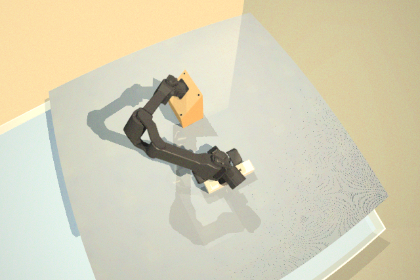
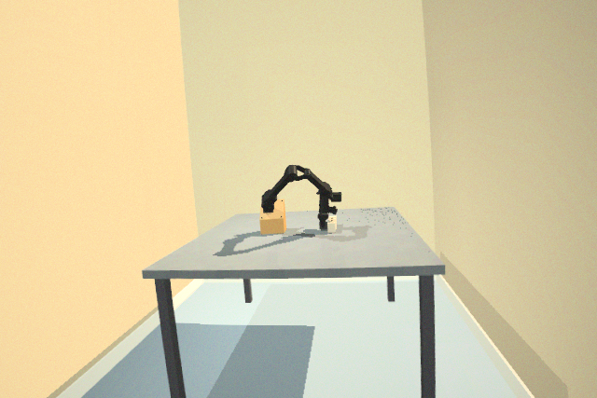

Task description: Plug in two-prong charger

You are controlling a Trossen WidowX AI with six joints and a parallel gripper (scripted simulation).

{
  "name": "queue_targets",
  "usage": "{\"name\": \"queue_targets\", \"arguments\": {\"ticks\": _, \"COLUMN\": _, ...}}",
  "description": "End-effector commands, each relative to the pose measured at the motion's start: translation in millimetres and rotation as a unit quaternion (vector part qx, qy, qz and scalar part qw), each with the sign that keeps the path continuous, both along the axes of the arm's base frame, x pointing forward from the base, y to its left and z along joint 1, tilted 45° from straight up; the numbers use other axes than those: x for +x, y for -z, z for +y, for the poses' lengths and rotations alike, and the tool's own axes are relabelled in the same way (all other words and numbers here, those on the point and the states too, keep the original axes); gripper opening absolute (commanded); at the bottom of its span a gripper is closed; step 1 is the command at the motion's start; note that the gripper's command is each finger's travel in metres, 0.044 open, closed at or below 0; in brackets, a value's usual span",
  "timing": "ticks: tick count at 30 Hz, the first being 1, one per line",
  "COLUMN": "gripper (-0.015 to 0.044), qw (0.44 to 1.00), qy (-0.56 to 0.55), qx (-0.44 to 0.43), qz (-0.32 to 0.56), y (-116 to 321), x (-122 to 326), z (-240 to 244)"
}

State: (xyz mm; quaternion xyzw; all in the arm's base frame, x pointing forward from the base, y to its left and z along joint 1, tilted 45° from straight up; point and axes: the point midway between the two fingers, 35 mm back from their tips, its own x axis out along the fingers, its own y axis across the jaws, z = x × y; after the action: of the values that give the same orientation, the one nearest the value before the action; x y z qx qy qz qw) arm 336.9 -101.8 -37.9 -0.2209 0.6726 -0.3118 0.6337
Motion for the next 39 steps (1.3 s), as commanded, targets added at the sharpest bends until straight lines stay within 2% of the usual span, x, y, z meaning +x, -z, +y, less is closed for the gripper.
{"name": "queue_targets", "arguments": {"ticks": 1, "gripper": 0.0000, "qw": 1.000, "qy": 0.000, "qx": -0.001, "qz": -0.017, "y": -2.3, "x": 12.1, "z": -1.8}}
{"name": "queue_targets", "arguments": {"ticks": 39, "gripper": 0.0000, "qw": 1.000, "qy": 0.000, "qx": -0.001, "qz": -0.017, "y": -2.9, "x": 15.1, "z": -2.1}}
